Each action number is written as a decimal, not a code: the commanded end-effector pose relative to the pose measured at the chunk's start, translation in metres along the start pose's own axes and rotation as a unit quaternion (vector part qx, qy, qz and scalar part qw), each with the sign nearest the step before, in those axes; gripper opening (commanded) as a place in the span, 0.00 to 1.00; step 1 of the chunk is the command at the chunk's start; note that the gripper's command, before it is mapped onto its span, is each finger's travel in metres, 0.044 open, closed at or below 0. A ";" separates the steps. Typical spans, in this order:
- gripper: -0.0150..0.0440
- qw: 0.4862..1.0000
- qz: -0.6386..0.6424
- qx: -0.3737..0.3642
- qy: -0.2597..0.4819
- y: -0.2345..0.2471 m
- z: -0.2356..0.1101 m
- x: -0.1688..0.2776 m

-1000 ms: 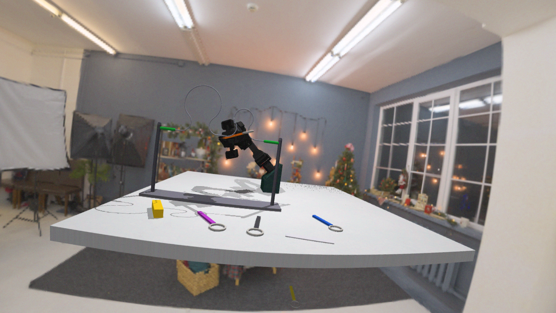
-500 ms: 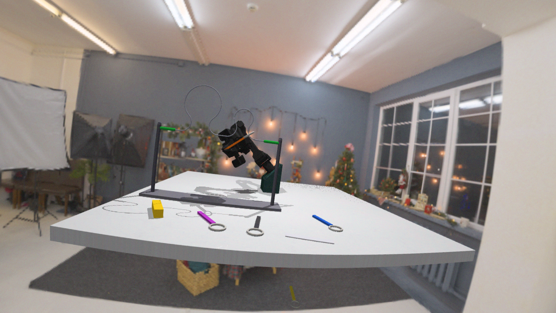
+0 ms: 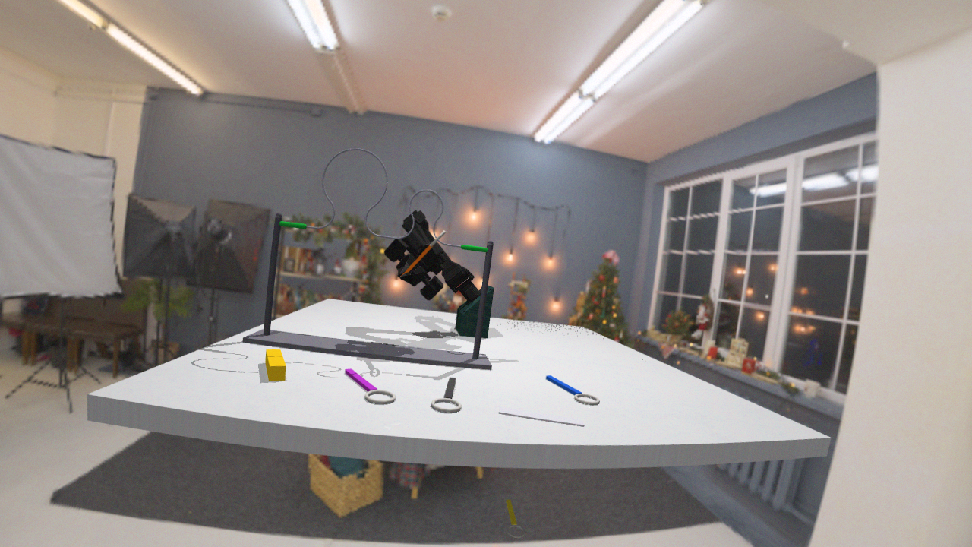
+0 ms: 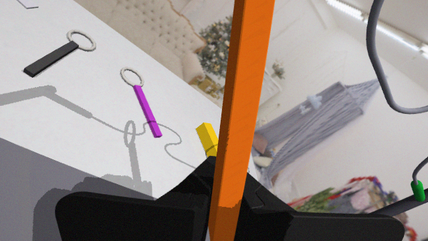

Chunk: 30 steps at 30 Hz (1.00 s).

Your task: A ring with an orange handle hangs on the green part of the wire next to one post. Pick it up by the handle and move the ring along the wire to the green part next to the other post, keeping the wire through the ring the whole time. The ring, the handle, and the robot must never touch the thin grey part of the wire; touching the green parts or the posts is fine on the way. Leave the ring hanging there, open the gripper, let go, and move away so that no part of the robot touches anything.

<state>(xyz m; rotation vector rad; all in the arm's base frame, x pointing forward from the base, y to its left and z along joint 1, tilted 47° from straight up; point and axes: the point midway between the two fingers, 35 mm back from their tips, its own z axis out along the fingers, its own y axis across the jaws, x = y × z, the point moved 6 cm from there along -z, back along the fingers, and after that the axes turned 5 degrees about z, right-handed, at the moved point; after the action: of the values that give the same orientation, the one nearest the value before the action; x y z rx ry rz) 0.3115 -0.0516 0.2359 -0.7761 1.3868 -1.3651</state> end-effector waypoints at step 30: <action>0.00 0.966 0.231 -0.107 0.043 0.074 -0.021 -0.015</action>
<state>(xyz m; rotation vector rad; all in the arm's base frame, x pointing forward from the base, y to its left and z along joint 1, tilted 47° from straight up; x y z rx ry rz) 0.3127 -0.0235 0.1737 -0.5124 1.6453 -0.9412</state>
